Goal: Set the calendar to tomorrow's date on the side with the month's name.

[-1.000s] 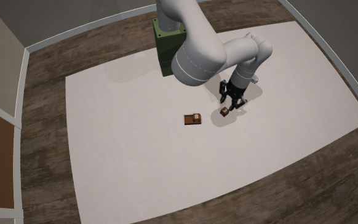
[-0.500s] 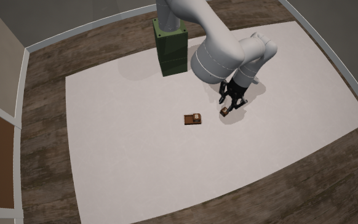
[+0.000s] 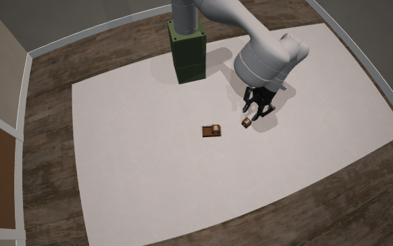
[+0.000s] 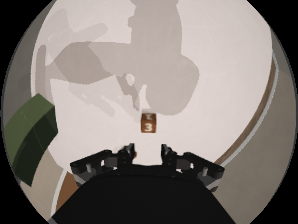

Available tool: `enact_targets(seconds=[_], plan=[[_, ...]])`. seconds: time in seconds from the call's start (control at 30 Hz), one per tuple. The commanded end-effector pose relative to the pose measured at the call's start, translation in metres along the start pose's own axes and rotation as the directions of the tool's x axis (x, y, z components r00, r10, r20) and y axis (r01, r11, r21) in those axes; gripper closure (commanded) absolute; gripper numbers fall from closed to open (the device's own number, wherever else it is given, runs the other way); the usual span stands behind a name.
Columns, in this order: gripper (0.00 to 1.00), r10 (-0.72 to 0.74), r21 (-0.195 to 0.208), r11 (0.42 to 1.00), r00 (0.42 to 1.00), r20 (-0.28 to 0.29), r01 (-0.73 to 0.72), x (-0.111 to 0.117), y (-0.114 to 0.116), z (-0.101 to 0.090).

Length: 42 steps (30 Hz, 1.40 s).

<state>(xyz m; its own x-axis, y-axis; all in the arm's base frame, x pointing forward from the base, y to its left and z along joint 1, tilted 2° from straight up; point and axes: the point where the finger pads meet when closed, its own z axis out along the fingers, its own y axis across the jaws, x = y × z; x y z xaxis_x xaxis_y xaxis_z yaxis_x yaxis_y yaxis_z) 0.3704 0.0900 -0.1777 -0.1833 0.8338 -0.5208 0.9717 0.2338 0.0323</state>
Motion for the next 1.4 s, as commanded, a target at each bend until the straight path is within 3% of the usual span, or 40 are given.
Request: enact_targets(seconds=[0.0, 0.27, 0.43, 1.37], plan=[[0.54, -0.004, -0.001, 1.0, 1.0, 0.022, 0.004, 0.0025, 0.0003, -0.0001], [0.54, -0.004, 0.0, 1.0, 0.979, 0.204, 0.004, 0.0047, 0.0003, 0.0006], [0.54, -0.003, -0.003, 1.0, 0.97, 0.243, 0.004, 0.0051, 0.0002, -0.0005], [0.54, -0.003, -0.004, 1.0, 0.968, 0.251, 0.004, 0.0079, 0.0002, 0.0038]])
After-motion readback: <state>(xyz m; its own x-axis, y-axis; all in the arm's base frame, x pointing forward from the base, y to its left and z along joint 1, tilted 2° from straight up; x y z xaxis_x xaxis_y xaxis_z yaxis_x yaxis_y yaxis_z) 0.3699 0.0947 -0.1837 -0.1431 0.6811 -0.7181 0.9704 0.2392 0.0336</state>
